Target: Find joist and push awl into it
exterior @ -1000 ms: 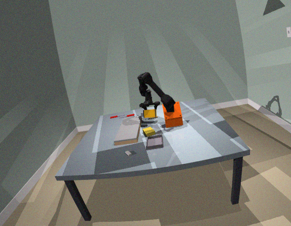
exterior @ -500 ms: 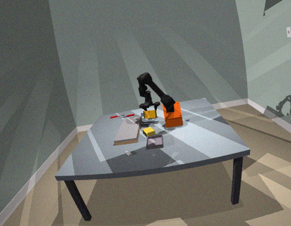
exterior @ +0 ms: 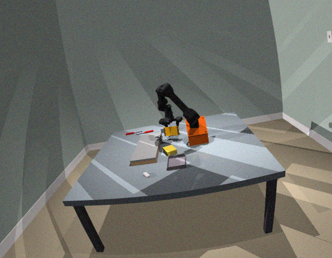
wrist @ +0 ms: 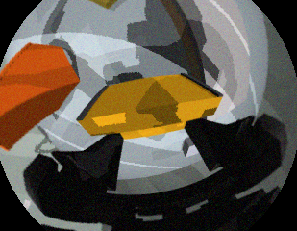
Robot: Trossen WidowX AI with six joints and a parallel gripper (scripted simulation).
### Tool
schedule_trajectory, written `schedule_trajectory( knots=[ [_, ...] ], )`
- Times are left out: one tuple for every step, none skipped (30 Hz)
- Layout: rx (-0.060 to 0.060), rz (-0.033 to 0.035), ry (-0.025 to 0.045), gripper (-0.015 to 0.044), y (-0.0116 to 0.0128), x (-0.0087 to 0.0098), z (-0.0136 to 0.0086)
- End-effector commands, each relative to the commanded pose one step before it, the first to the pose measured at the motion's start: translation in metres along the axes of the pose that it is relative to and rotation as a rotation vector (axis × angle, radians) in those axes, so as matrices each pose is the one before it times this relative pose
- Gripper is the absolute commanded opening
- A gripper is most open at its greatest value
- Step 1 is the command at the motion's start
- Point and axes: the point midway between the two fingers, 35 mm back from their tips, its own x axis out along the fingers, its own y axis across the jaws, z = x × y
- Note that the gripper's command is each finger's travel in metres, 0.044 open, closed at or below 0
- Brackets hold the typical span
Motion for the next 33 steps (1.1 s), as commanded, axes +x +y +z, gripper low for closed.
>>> schedule_trajectory(
  knots=[
    [0.0007,-0.01094,0.04744,0.0000,-0.00174,-0.00427,0.00027],
    [0.0002,0.00001,0.00764,0.0000,0.00001,0.00004,0.00024],
    [0.0002,-0.00006,0.00763,0.0000,0.00001,0.00004,0.00024],
    [0.0002,-0.00013,0.00763,0.0000,0.00000,0.00003,0.00024],
    [0.0002,-0.00020,0.00762,0.0000,0.00000,0.00002,0.00024],
    [0.0002,-0.00028,0.00761,0.0000,0.00000,0.00002,0.00024],
    [0.0002,-0.00035,0.00760,0.0000,0.00000,0.00001,0.00024],
    [0.0002,-0.00042,0.00759,0.0000,-0.00001,0.00000,0.00024],
    [0.0002,-0.00049,0.00758,0.0000,-0.00001,-0.00001,0.00024],
    [0.0003,-0.00057,0.00757,0.0000,-0.00001,-0.00001,0.00024],
    [0.0003,-0.00064,0.00756,0.0000,-0.00001,-0.00002,0.00024],
    [0.0000,0.00016,0.00132,0.0000,0.00001,0.00002,0.00004],
    [0.0000,0.00032,0.00266,0.0000,0.00001,0.00004,0.00008],
    [0.0000,0.00047,0.00403,0.0000,0.00002,0.00006,0.00013],
    [0.0000,0.00057,0.00519,0.0000,0.00002,0.00007,0.00016],
    [0.0000,0.00065,0.00636,0.0000,0.00003,0.00008,0.00020],
    [0.0001,0.00070,0.00746,0.0000,0.00003,0.00009,0.00023],
    [0.0001,0.00068,0.00808,0.0000,0.00003,0.00009,0.00025],
    [0.0001,0.00061,0.00824,0.0000,0.00002,0.00008,0.00026],
    [0.0001,0.00052,0.00826,0.0000,0.00002,0.00007,0.00026],
    [0.0001,0.00043,0.00826,0.0000,0.00002,0.00006,0.00026],
    [0.0001,0.00035,0.00825,0.0000,0.00001,0.00005,0.00026],
    [0.0001,0.00026,0.00825,0.0000,0.00001,0.00004,0.00026],
    [0.0001,0.00017,0.00824,0.0000,0.00001,0.00003,0.00026],
    [0.0001,0.00008,0.00824,0.0000,0.00000,0.00003,0.00026],
    [0.0001,0.00000,0.00823,0.0000,0.00000,0.00002,0.00025],
    [0.0002,-0.00009,0.00822,0.0000,0.00000,0.00001,0.00025],
    [0.0002,-0.00018,0.00821,0.0000,-0.00001,0.00000,0.00025],
    [0.0002,-0.00027,0.00820,0.0000,-0.00001,-0.00001,0.00025],
    [0.0002,-0.00035,0.00819,0.0000,-0.00001,-0.00002,0.00025],
    [0.0002,-0.00044,0.00818,0.0000,-0.00002,-0.00003,0.00025],
    [0.0002,-0.00053,0.00817,0.0000,-0.00002,-0.00004,0.00025],
    [0.0002,-0.00062,0.00816,0.0000,-0.00002,-0.00005,0.00025]
  ],
)
